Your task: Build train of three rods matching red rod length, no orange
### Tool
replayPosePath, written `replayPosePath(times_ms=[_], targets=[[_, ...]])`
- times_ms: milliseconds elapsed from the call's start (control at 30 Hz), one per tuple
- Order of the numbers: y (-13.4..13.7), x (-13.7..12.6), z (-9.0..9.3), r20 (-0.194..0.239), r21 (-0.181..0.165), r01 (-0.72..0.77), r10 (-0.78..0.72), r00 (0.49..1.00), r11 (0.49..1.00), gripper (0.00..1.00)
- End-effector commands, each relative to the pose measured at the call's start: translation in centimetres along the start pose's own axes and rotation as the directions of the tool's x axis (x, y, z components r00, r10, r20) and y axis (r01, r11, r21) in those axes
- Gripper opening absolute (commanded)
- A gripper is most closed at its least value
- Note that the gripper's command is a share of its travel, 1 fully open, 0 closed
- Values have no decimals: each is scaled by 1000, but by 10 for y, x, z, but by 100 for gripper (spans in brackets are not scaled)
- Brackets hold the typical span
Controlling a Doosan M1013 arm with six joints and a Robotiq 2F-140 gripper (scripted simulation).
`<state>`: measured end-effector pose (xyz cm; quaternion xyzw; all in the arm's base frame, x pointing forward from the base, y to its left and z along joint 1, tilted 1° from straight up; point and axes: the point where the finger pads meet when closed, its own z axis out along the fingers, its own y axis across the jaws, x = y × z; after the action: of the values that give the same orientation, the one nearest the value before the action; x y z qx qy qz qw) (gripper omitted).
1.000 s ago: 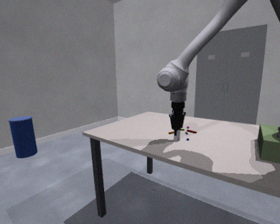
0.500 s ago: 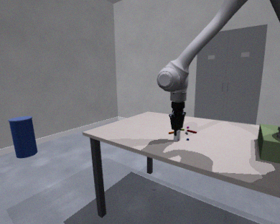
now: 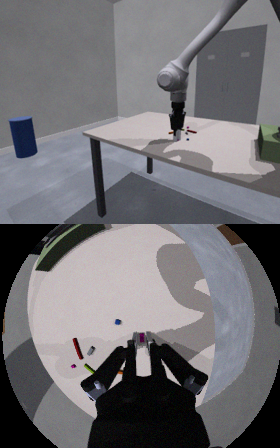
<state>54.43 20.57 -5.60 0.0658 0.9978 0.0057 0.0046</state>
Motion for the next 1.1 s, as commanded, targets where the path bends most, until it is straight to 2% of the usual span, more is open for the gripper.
replayPosePath(times_ms=[0, 233, 367, 633, 700, 933, 1067], targets=[[0, 0, 0, 0, 0, 0, 0, 1000, 1000, 15], [0, 0, -1, 0, 0, 0, 0, 1000, 1000, 15], [0, 0, -7, 0, 0, 0, 0, 1000, 1000, 15], [0, 0, -43, 0, 0, 0, 0, 1000, 1000, 15], [0, 0, -43, 0, 0, 0, 0, 1000, 1000, 15], [0, 0, -78, 0, 0, 0, 0, 1000, 1000, 15], [0, 0, -88, 0, 0, 0, 0, 1000, 1000, 15]])
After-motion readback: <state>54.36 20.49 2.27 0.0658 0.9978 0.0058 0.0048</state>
